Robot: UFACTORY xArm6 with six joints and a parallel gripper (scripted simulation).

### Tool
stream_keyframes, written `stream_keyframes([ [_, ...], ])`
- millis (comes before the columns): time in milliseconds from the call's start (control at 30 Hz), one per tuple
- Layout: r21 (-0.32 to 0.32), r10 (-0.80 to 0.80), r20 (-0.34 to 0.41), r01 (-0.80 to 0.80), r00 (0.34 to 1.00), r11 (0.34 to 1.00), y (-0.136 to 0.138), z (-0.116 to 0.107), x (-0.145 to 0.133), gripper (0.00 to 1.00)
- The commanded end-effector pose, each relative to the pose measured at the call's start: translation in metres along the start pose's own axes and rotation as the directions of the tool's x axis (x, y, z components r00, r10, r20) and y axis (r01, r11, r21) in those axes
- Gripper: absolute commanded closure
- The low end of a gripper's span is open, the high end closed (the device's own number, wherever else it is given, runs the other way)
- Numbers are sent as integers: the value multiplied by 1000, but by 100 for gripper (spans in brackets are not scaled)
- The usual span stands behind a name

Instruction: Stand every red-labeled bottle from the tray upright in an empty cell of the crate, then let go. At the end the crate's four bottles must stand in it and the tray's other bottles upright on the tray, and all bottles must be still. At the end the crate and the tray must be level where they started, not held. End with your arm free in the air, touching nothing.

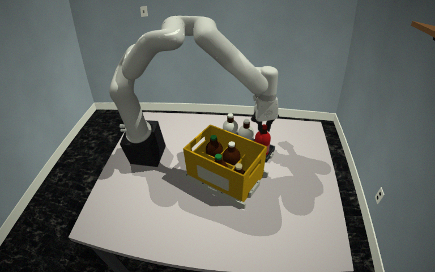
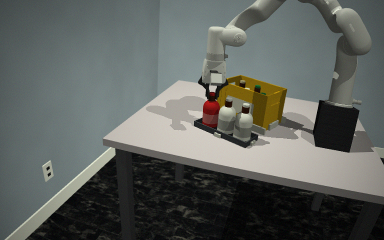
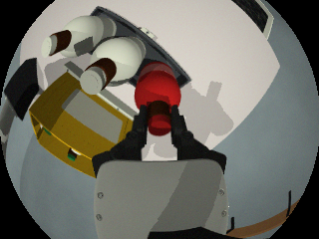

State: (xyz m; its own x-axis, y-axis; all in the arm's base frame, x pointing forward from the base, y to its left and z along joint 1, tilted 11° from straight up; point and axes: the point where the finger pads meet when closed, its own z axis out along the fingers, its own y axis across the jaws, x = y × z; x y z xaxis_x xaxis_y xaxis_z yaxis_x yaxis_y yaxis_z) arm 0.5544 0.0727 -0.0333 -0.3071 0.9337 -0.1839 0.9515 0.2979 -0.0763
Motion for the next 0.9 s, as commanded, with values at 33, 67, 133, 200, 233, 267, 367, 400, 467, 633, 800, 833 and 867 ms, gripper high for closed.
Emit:
stream_keyframes([
  [33, -7, 1, 1, -1, 1000, 1000, 3, -5, 0, 100],
  [67, -7, 1, 1, -1, 1000, 1000, 3, -6, 0, 100],
  [133, -7, 1, 1, -1, 1000, 1000, 3, -8, 0, 100],
  [200, -7, 1, 1, -1, 1000, 1000, 3, -8, 0, 100],
  [233, -7, 1, 1, -1, 1000, 1000, 3, -9, 0, 100],
  [267, -7, 1, 1, -1, 1000, 1000, 3, -9, 0, 100],
  [367, -7, 1, 1, -1, 1000, 1000, 3, -12, 0, 100],
  [400, -7, 1, 1, -1, 1000, 1000, 3, -14, 0, 100],
  [467, -7, 1, 1, -1, 1000, 1000, 3, -16, 0, 100],
  [633, -7, 1, 1, -1, 1000, 1000, 3, -22, 0, 100],
  [800, -7, 1, 1, -1, 1000, 1000, 3, -25, 0, 100],
  [833, -7, 1, 1, -1, 1000, 1000, 4, -27, 0, 100],
  [867, -7, 1, 1, -1, 1000, 1000, 4, -28, 0, 100],
])
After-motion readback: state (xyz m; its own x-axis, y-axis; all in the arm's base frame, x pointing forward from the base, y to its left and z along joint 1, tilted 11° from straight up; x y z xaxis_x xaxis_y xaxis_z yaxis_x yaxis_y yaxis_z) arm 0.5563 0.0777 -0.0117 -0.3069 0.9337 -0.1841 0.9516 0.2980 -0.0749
